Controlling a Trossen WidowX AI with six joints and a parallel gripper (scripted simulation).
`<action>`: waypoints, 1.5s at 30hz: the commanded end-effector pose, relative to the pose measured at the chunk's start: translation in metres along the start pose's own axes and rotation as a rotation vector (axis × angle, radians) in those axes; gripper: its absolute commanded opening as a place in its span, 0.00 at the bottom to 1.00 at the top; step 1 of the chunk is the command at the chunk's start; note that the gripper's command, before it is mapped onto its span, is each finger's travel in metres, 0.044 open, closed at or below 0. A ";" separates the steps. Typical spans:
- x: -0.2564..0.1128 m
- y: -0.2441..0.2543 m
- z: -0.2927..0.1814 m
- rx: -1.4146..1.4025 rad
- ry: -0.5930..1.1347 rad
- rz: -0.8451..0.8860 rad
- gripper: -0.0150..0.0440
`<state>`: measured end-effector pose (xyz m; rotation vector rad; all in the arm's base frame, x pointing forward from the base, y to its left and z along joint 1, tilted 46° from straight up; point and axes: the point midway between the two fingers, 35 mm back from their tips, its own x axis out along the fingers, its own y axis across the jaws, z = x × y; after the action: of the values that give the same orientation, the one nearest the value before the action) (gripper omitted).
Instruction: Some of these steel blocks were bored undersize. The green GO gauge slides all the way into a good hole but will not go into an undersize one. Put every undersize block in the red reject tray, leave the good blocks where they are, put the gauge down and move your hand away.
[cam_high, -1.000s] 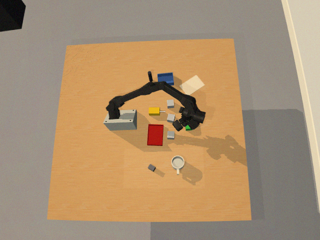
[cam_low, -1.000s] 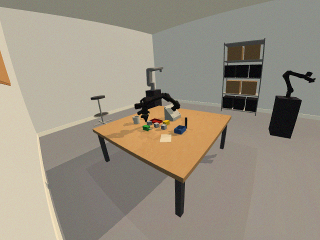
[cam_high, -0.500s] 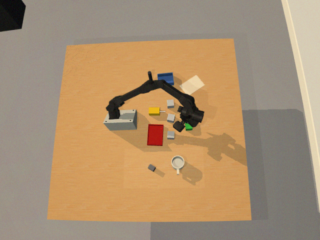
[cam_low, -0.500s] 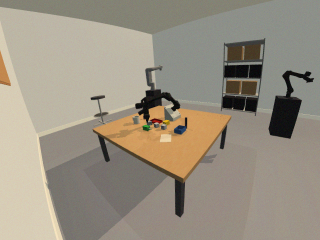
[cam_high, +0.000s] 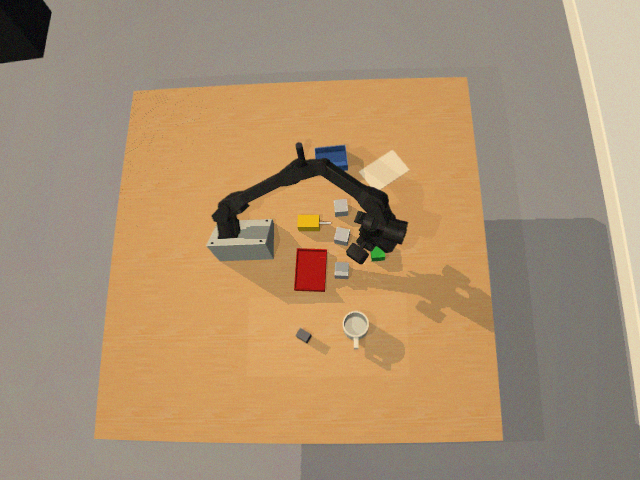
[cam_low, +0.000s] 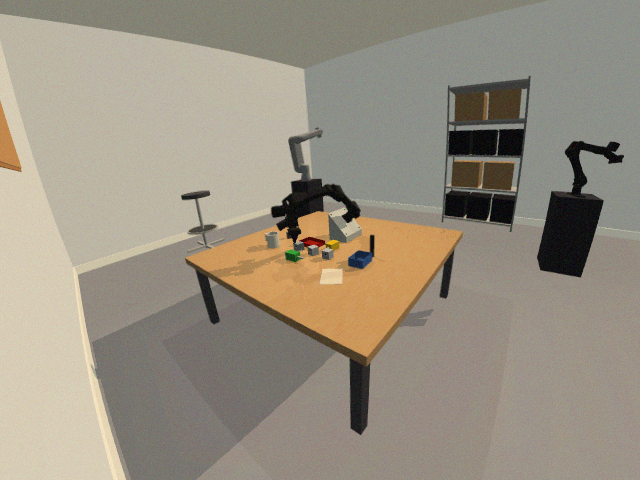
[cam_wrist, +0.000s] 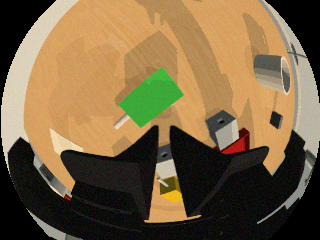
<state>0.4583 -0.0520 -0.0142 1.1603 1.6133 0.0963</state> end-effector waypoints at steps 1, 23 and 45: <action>0.000 0.000 0.000 0.006 0.001 0.000 0.25; 0.000 0.000 0.000 0.000 0.001 0.000 0.74; 0.003 0.065 -0.165 0.849 0.018 -0.022 0.81</action>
<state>0.4009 0.0339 0.0725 1.6334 1.7035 -0.4705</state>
